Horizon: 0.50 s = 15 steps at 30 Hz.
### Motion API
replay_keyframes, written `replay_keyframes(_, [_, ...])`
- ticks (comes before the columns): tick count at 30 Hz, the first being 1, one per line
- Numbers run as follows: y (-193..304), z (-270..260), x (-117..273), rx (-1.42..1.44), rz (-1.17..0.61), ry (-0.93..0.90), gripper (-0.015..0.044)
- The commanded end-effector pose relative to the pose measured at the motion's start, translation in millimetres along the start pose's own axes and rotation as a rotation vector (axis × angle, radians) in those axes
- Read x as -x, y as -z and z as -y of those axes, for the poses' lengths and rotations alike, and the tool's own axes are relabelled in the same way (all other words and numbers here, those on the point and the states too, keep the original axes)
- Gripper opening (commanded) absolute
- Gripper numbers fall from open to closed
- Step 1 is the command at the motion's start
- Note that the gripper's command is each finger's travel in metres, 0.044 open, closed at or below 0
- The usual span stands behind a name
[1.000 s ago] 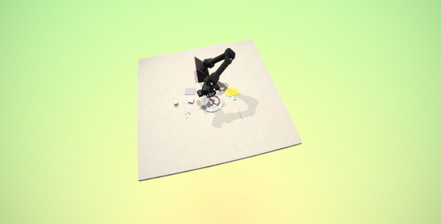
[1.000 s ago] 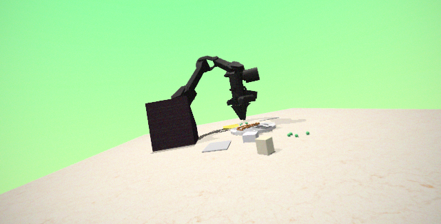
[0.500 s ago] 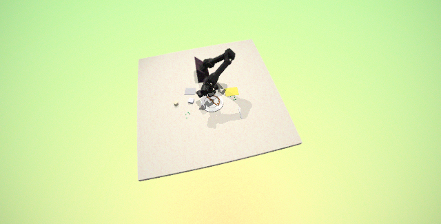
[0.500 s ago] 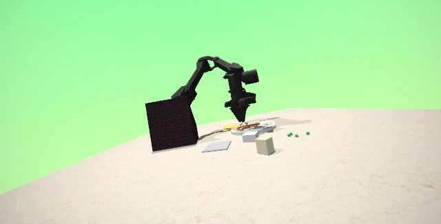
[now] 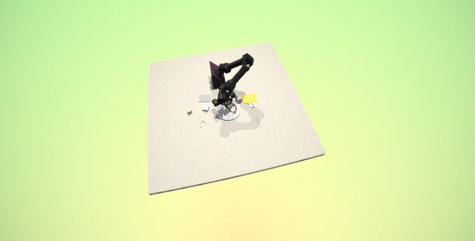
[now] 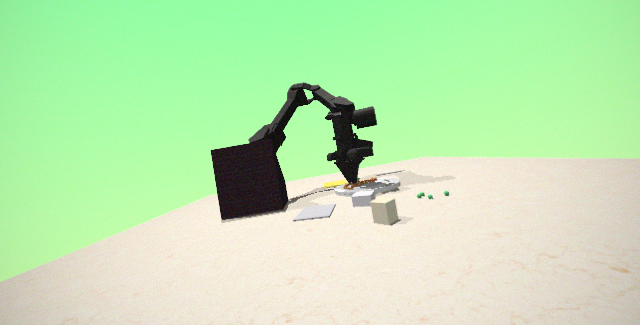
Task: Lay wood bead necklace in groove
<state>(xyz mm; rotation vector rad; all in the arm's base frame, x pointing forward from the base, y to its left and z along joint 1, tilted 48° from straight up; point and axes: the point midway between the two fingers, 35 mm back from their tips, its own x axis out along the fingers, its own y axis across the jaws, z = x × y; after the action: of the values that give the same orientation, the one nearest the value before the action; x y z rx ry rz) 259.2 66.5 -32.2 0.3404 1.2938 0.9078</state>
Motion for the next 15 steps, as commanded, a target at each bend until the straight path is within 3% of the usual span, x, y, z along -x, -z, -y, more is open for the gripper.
replay_keyframes(1, [1.2, -0.8, -7.5, -0.008, 0.001, -0.005, 0.012])
replay_keyframes(7, [1.7, -1.4, -13.1, -0.008, 0.001, -0.006, 0.012])
replay_keyframes(12, [1.1, -1.0, -10.4, -0.001, -0.002, -0.003, 0.0])
replay_keyframes(15, [1.1, -1.0, -10.4, -0.001, -0.002, -0.003, 0.0])
